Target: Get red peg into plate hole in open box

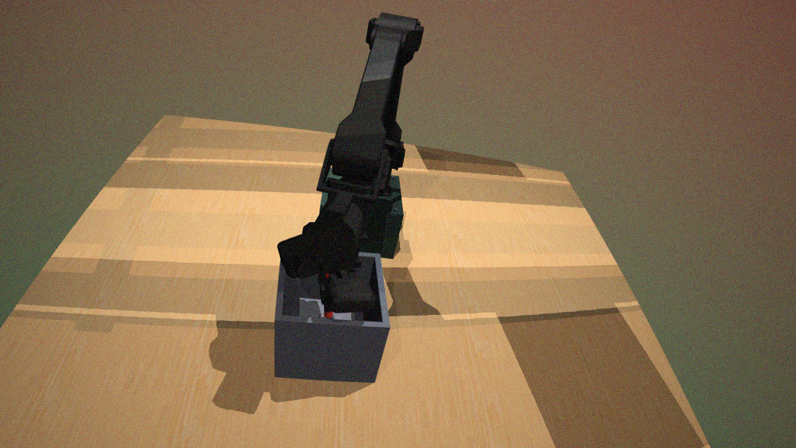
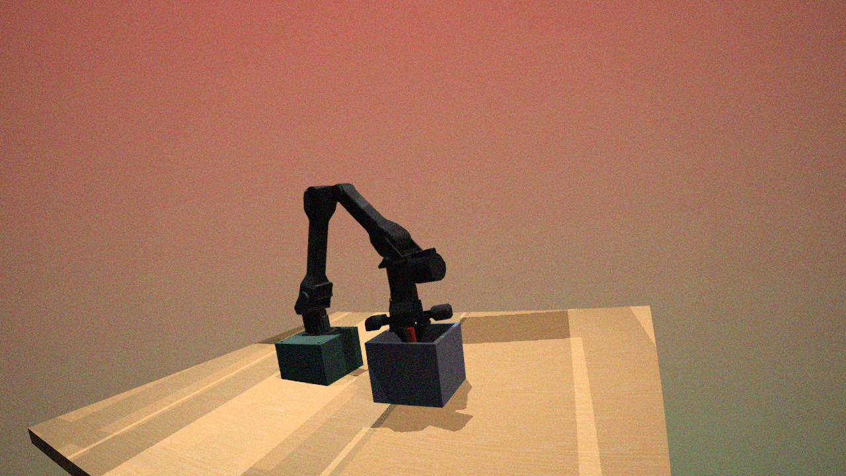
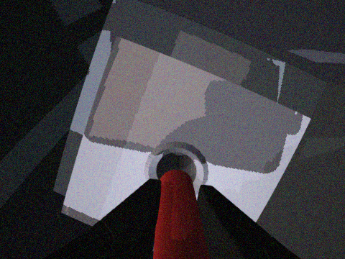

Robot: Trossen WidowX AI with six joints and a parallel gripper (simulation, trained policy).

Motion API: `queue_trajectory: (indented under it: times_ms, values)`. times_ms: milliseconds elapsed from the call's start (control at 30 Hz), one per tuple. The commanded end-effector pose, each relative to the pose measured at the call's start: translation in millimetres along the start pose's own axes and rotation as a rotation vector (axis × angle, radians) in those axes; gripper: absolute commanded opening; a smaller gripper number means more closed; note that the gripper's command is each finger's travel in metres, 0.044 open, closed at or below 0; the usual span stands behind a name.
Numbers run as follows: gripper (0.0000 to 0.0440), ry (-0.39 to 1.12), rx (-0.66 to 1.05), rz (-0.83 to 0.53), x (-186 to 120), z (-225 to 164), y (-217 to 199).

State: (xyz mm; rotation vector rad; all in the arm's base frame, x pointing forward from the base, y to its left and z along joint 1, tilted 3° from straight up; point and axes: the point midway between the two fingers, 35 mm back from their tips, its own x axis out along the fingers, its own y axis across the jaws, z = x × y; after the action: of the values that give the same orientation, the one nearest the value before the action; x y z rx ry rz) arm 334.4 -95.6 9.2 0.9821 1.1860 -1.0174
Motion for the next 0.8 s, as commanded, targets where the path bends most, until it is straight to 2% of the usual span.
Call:
queue_trajectory:
  times_ms: [0,133,267,367,767]
  values:
    - [0.0059,0.007,-0.022,-0.019,9.4,-0.2,-1.4]
    - [0.0122,0.015,-0.033,-0.034,16.0,-1.0,-2.0]
    - [0.0116,0.045,-0.037,-0.034,16.7,-3.4,-1.1]
    - [0.0143,0.069,-0.042,-0.031,16.4,-1.1,-0.3]
    - [0.0164,0.205,-0.021,0.022,6.9,5.5,6.7]
